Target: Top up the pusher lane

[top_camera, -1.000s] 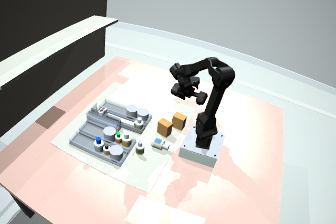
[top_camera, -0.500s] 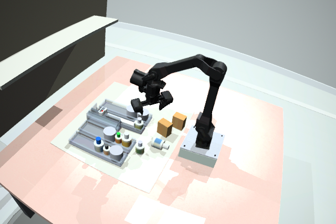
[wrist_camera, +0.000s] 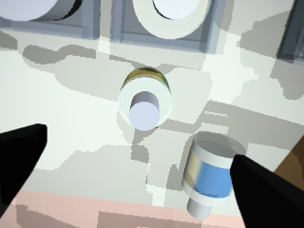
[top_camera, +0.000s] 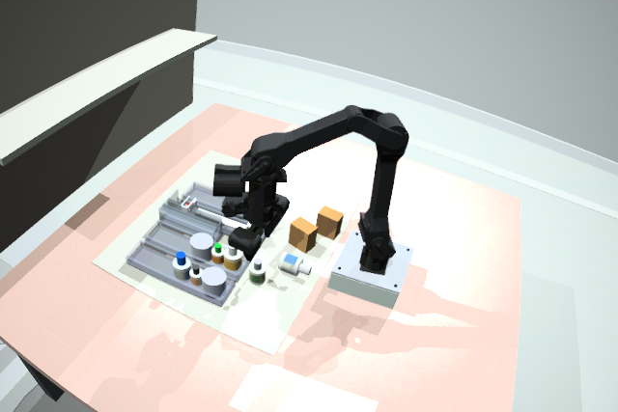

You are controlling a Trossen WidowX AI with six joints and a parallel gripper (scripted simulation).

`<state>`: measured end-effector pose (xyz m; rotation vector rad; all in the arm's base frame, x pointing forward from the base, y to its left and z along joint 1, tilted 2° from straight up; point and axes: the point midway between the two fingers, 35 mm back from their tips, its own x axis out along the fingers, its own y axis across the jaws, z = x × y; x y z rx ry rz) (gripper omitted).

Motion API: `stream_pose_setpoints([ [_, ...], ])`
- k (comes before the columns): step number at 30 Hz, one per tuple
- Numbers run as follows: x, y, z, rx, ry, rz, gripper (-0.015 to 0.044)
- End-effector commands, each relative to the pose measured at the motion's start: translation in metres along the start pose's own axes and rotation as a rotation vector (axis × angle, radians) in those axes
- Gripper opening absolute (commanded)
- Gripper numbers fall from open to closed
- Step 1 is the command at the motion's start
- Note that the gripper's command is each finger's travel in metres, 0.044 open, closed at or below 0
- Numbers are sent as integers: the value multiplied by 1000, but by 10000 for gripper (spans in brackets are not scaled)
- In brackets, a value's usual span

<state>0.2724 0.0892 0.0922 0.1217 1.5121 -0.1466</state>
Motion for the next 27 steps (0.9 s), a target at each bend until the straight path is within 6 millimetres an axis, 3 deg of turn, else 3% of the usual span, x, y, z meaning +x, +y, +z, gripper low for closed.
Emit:
stream_pose_setpoints([
  [1, 19, 0, -1, -12, 6, 4, 440],
  [11, 48, 0, -1, -12, 7, 4, 440],
  [27, 70, 0, -1, -12, 7, 4, 440],
])
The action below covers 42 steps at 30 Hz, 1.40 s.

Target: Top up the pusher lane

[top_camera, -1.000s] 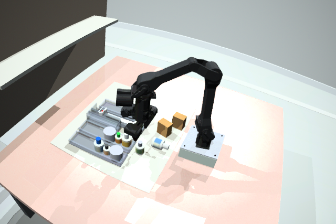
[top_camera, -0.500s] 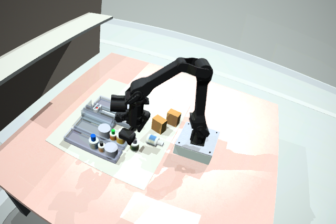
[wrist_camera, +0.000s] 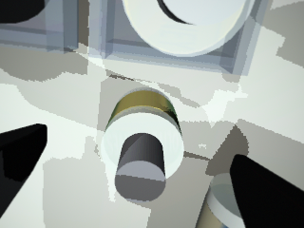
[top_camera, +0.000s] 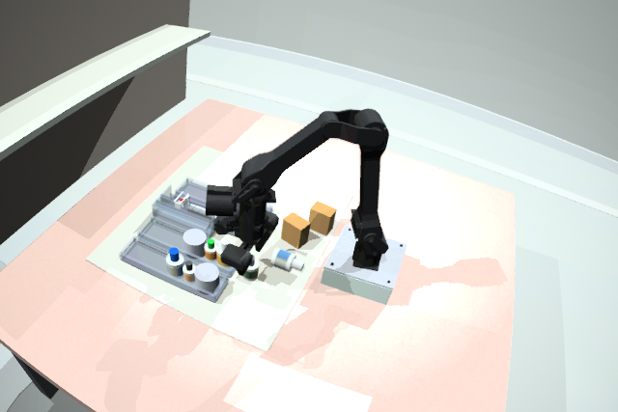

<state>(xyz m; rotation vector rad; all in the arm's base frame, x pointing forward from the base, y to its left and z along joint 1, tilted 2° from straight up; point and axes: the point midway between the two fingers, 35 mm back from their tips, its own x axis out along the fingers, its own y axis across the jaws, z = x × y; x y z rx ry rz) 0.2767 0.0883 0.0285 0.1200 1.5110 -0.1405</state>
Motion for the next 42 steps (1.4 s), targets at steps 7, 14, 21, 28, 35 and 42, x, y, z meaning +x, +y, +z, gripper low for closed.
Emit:
stream_pose_setpoints([
  [7, 17, 0, -2, -7, 8, 1, 440],
  [14, 21, -1, -3, -7, 8, 1, 361],
  [21, 21, -1, -3, -7, 8, 1, 197],
  [28, 21, -1, -3, -7, 8, 1, 131],
  [35, 9, 4, -3, -94, 24, 42, 0],
  [42, -26, 2, 1, -94, 24, 40, 0],
])
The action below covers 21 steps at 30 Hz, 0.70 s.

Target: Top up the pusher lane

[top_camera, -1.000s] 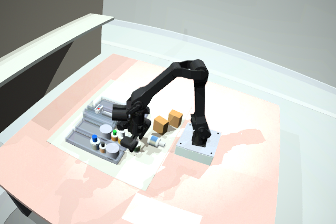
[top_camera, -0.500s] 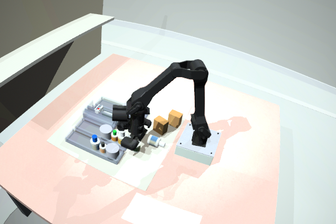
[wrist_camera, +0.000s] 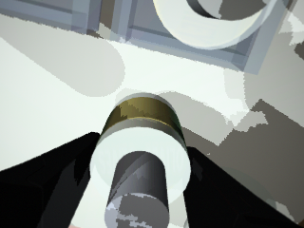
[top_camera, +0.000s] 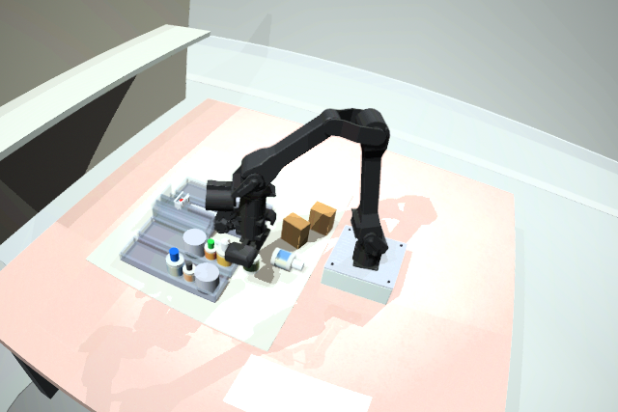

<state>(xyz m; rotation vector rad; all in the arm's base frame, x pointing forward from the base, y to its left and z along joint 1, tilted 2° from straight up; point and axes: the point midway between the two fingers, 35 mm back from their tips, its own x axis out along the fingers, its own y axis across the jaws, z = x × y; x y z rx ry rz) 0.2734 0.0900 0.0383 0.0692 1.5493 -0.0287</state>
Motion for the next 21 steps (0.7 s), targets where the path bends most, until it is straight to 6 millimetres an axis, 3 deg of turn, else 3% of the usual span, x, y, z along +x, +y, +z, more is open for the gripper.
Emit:
stream_pose_setpoints([
  [1, -21, 1, 5, 18, -15, -3, 0],
  [11, -76, -1, 4, 96, -30, -37, 0],
  [15, -76, -5, 5, 96, -31, -38, 0],
  [21, -66, -33, 13, 86, -31, -41, 0],
])
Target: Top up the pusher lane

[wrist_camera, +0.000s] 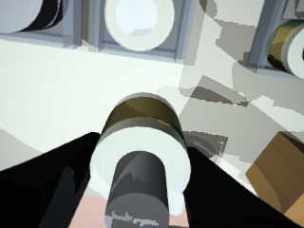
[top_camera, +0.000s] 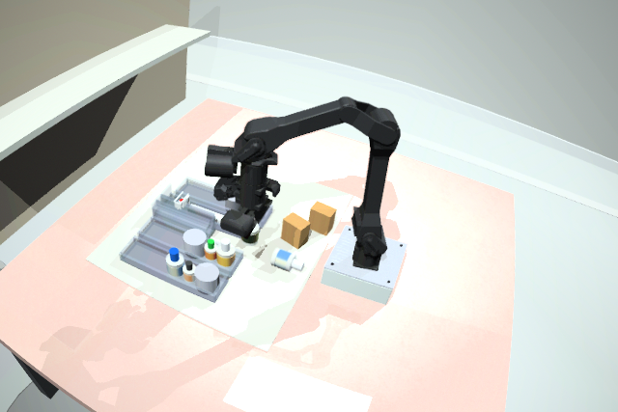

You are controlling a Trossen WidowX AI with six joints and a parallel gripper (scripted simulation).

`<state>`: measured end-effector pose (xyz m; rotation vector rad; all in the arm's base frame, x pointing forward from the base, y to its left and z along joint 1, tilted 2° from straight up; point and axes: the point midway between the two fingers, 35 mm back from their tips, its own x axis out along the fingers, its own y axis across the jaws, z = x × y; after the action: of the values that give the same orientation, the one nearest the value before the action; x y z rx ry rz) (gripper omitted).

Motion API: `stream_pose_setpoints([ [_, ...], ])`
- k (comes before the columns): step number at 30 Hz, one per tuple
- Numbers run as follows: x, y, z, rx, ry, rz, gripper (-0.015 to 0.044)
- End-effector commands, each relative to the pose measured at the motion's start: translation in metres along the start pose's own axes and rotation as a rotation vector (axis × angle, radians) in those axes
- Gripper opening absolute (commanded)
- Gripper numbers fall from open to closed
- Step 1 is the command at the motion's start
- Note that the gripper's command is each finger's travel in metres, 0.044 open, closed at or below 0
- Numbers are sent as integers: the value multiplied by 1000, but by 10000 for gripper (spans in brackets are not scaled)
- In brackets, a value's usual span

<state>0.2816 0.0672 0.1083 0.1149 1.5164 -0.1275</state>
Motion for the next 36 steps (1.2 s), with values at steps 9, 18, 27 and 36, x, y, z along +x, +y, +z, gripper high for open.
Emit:
stream_pose_setpoints([
  [9, 22, -56, 11, -21, 0, -11, 0],
  [18, 39, -100, 11, -36, 0, -16, 0],
  [27, 52, -117, 10, -42, 0, -18, 0],
  [36, 69, -117, 10, -42, 0, -18, 0],
])
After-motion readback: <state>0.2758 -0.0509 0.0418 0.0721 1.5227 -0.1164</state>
